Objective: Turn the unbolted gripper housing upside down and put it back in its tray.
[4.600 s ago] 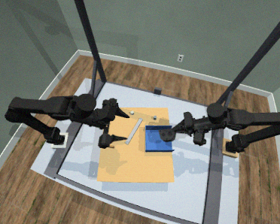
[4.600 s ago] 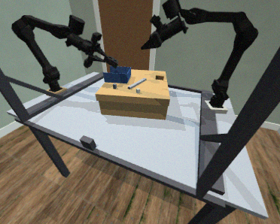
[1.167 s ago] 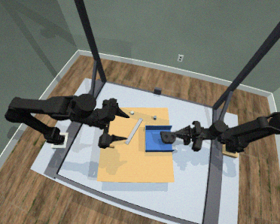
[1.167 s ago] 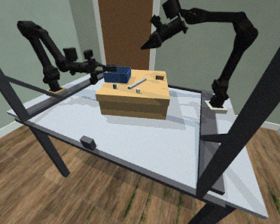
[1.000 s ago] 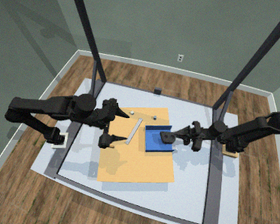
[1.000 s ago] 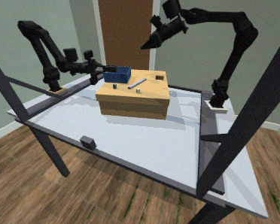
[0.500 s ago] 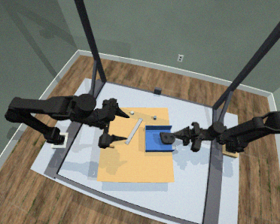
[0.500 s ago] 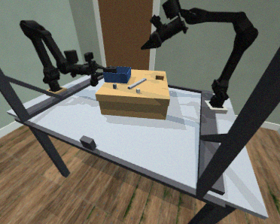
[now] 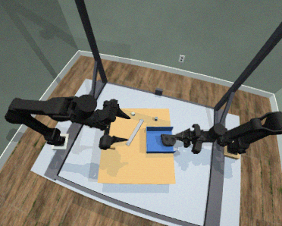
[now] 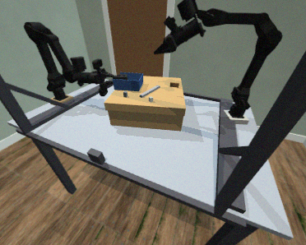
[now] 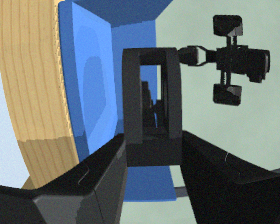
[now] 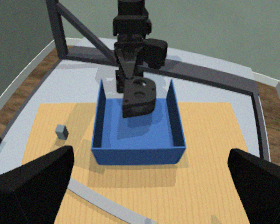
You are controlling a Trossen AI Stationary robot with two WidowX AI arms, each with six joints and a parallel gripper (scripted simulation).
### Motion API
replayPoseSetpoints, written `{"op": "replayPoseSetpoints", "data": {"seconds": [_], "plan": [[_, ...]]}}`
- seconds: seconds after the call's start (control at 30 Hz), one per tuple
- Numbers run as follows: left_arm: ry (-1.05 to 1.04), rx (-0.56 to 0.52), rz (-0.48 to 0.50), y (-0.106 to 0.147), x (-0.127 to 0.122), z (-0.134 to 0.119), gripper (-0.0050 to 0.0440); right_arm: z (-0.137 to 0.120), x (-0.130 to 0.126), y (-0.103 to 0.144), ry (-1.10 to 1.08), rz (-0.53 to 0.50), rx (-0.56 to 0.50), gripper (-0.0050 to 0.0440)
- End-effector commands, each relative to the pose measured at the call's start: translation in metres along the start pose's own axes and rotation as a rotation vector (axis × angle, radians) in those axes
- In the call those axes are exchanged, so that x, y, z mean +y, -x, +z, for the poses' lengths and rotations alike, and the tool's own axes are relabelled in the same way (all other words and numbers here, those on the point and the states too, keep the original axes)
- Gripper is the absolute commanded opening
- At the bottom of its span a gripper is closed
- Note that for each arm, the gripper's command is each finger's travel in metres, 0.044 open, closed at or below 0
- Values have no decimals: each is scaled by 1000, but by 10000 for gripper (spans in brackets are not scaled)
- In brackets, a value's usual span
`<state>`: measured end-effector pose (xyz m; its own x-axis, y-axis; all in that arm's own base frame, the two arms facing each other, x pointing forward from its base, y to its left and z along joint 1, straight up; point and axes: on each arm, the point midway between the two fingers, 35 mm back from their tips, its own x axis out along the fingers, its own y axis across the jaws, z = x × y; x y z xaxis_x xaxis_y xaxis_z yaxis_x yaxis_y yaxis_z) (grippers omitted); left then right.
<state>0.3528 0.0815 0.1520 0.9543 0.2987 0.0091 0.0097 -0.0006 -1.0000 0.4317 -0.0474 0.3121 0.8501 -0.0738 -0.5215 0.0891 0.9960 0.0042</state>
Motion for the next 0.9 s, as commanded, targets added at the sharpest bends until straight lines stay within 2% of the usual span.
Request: {"op": "replayPoseSetpoints", "data": {"seconds": [0.0, 0.87], "plan": [[-1, -3, -8, -1, 1, 0, 114, 10, 0, 10, 5, -2, -31, 437], [-1, -3, -7, 1, 13, 1, 124, 10, 0, 10, 5, -2, -31, 437]]}}
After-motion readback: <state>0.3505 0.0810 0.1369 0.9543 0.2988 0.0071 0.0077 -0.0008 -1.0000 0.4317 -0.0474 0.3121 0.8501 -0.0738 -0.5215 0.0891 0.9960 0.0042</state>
